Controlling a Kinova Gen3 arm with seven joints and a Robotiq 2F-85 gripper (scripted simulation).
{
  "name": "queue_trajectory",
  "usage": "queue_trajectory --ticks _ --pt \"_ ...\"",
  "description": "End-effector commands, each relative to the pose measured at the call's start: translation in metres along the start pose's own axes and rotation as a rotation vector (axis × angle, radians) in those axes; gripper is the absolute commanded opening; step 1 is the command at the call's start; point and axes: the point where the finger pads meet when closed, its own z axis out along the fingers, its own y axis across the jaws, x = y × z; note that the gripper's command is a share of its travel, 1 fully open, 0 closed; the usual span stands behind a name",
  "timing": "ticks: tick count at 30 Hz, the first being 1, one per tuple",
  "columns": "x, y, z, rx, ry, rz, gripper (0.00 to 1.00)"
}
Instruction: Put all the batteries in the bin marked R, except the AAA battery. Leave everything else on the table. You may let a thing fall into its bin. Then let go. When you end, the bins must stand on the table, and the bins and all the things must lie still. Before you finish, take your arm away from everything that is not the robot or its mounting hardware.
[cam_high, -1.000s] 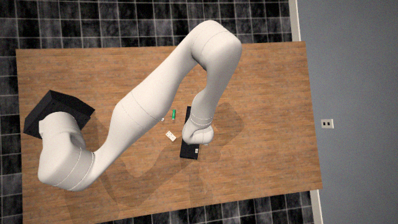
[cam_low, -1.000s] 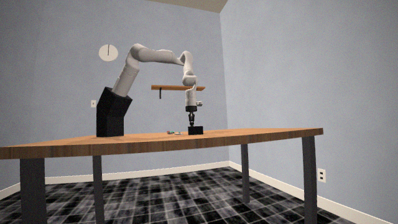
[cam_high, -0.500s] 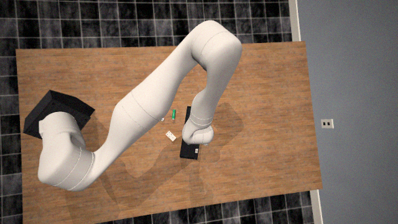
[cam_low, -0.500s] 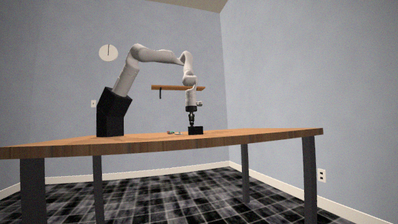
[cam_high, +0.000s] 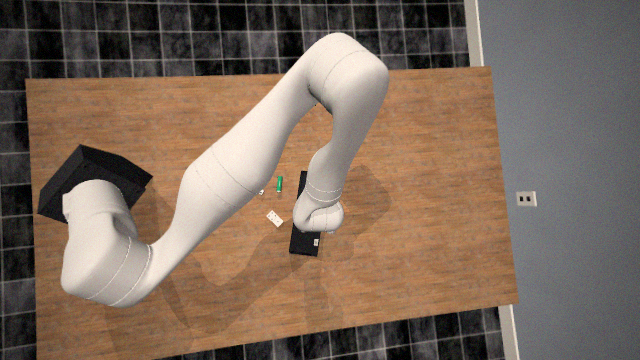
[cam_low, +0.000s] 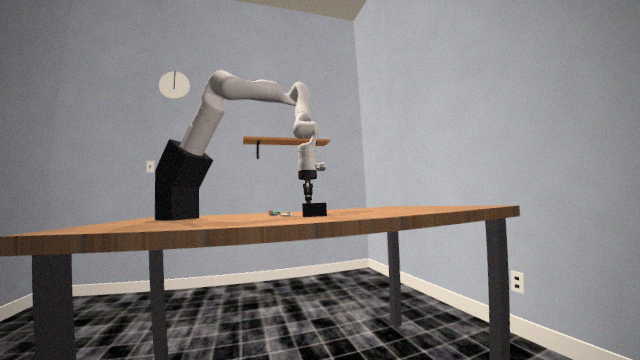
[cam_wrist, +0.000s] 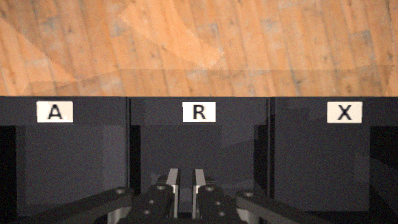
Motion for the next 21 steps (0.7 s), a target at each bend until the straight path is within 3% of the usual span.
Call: queue_trajectory --ticks 1,12,21 --pt "0.000 0.000 0.000 0.001 0.001 0.000 0.09" --pt "0.000 0.000 0.000 0.001 0.001 0.000 0.09" --pt "0.000 0.000 -0.012 0.001 0.001 0.000 0.09"
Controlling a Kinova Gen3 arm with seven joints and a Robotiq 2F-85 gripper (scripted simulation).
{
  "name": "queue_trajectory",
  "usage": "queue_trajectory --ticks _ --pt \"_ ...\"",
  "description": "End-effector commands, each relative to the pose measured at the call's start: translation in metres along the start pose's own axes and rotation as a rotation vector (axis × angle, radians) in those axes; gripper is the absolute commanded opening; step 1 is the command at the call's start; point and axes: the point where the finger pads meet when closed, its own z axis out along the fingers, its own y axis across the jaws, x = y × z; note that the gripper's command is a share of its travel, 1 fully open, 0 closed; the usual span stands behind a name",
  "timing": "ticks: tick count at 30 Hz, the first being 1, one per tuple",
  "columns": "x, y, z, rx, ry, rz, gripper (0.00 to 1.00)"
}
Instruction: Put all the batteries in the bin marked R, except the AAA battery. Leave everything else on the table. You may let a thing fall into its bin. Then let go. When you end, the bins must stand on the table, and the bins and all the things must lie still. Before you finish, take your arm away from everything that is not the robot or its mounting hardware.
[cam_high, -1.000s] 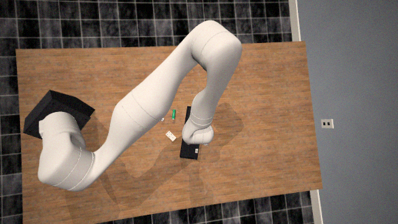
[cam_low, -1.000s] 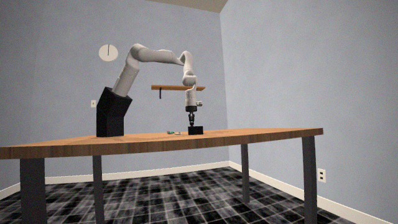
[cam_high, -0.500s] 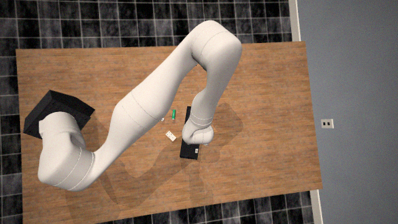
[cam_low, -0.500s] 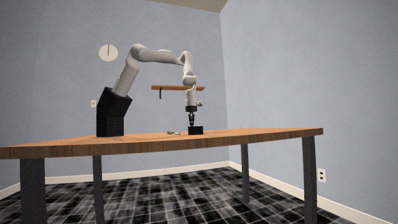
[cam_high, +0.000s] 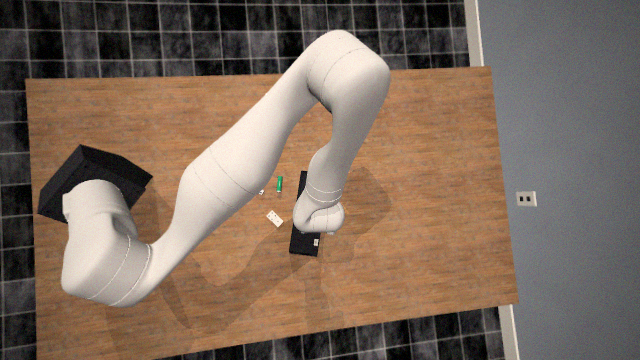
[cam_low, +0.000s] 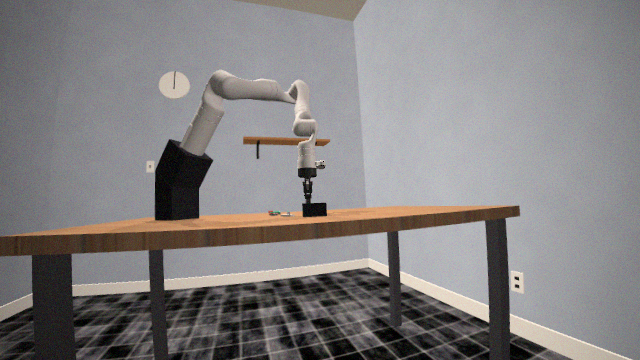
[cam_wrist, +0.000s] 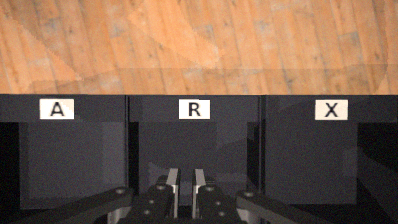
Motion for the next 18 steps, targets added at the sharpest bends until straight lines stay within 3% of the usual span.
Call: queue_trajectory --ticks 1,18 --pt "0.001 -0.003 -0.004 0.006 0.004 0.001 0.09" --pt "0.001 -0.003 -0.029 0.006 0.004 0.001 0.09"
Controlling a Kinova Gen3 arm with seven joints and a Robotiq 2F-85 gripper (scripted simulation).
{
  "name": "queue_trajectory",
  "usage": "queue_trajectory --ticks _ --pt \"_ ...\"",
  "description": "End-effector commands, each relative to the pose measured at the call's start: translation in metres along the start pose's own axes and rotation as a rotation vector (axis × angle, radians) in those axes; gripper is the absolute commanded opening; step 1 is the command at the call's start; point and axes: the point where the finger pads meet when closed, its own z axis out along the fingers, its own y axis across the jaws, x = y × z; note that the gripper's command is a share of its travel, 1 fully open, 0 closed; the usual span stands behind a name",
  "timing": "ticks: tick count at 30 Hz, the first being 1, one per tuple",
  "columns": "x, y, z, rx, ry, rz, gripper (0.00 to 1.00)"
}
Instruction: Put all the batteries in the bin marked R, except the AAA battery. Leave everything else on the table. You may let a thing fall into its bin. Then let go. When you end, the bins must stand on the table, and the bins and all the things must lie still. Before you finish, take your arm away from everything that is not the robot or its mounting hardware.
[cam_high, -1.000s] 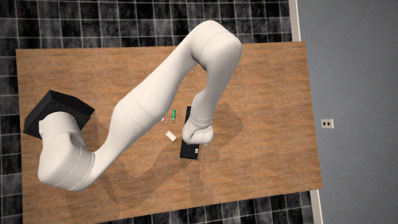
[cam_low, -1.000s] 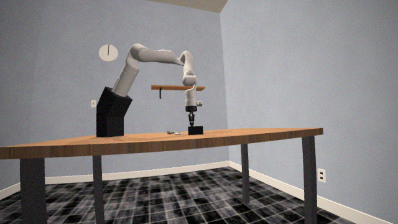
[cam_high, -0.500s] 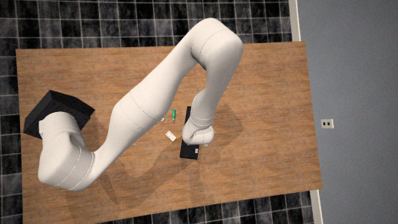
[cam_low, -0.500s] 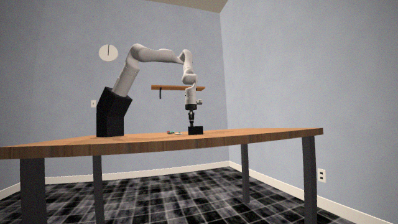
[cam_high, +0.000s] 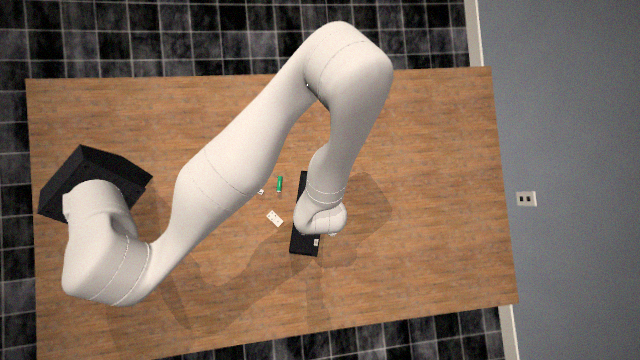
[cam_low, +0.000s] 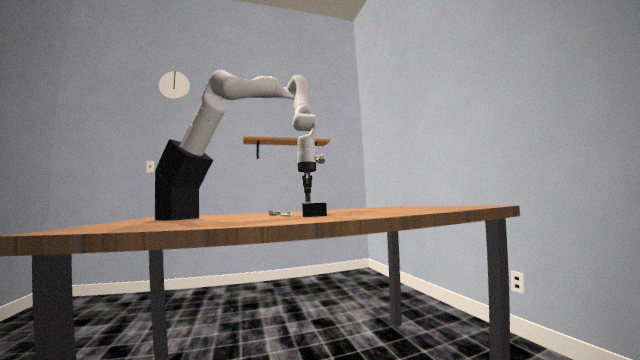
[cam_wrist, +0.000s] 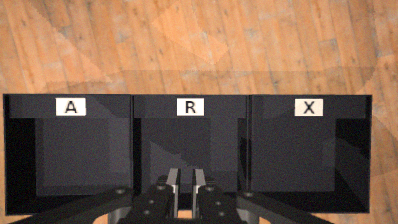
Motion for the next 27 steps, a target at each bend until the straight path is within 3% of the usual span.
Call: queue_trajectory --ticks 1,7,18,27 --pt "0.002 -0.005 -0.006 0.011 0.006 0.001 0.09" --pt "0.002 -0.005 -0.028 0.011 0.006 0.001 0.09" --pt "0.002 -0.010 -0.028 0.011 0.006 0.001 0.09" --pt "0.000 -0.055 -0.029 0.012 0.006 0.001 0.09"
